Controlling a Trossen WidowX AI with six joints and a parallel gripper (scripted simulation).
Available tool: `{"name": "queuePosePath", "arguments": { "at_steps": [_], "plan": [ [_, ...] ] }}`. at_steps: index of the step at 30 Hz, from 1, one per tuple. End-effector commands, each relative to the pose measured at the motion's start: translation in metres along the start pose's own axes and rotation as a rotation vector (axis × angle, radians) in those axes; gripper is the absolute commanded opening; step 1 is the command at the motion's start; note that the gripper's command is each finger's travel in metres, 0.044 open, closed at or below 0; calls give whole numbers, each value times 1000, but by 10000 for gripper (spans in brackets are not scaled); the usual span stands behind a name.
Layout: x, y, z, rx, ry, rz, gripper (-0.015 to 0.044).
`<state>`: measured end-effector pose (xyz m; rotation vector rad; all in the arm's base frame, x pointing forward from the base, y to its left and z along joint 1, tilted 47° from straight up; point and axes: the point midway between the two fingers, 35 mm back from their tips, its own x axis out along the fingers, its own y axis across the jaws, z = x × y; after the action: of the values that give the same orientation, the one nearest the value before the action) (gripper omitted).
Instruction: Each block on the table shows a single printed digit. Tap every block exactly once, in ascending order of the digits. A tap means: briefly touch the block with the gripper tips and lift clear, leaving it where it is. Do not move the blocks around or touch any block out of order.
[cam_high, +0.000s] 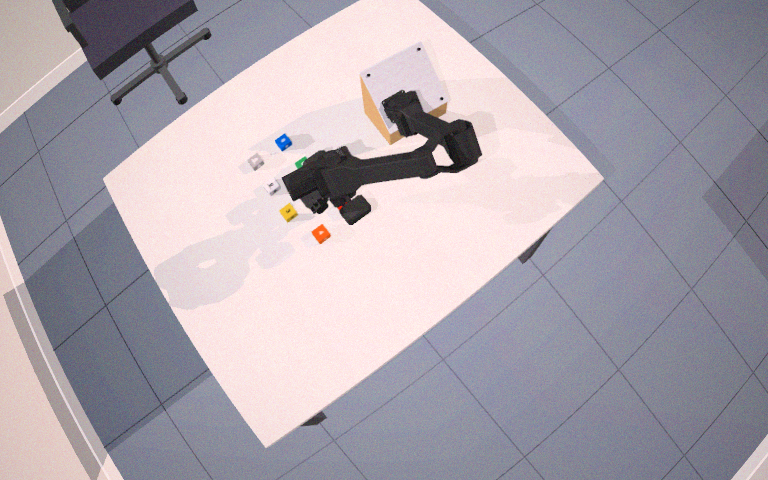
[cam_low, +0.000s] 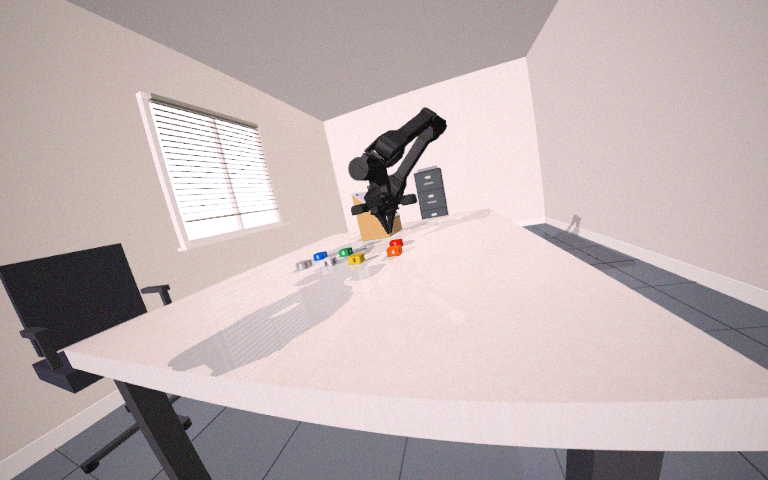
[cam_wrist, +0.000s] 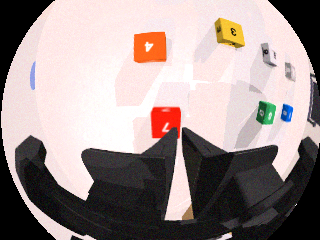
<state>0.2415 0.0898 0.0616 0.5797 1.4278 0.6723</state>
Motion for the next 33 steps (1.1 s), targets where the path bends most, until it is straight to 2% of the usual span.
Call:
{"name": "queuePosePath", "arguments": {
  "at_steps": [1, 22, 26, 30, 33],
  "plan": [
    [6, 1, -1, -1, 0, 3, 20],
    [29, 2, -2, -1, 0, 5, 20],
    [1, 2, -1, -2, -1, 3, 20],
    [-3, 1, -1, -1, 0, 3, 20],
    [-40, -1, 2, 0, 0, -5, 20]
  ]
}}
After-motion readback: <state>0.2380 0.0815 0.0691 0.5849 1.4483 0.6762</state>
